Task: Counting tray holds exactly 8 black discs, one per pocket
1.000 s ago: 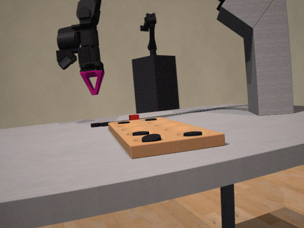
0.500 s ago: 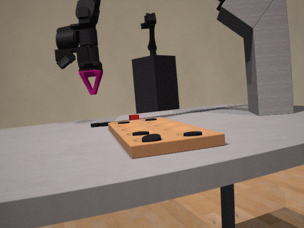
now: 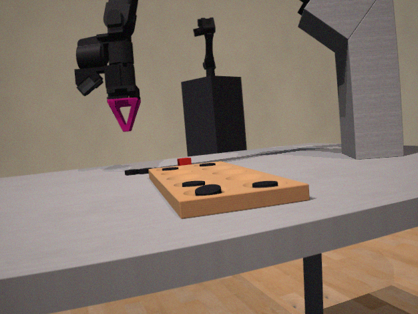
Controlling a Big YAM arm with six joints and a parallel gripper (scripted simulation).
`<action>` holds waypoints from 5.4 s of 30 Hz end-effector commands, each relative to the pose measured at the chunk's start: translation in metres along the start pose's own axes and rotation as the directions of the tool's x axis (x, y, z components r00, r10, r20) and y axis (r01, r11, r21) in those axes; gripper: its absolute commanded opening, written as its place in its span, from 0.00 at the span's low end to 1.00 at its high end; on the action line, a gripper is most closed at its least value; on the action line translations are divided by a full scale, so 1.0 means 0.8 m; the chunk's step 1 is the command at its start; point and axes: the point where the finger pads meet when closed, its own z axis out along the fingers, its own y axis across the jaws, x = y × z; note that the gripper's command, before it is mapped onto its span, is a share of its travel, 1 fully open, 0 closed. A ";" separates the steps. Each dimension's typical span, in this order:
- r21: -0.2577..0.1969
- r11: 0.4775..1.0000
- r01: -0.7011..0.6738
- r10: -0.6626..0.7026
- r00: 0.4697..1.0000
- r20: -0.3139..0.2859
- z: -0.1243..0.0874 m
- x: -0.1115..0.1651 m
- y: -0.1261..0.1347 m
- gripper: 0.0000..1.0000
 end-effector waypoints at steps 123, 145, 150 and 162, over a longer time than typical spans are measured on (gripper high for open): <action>0.005 1.000 0.008 -0.008 1.000 0.008 0.126 -0.004 -0.007 0.44; 0.005 1.000 0.008 -0.008 1.000 0.007 0.126 -0.003 -0.006 0.00; 0.005 1.000 0.008 -0.008 1.000 0.007 0.126 -0.003 -0.006 0.00; 0.006 1.000 0.009 -0.009 1.000 0.019 0.105 -0.011 -0.007 0.00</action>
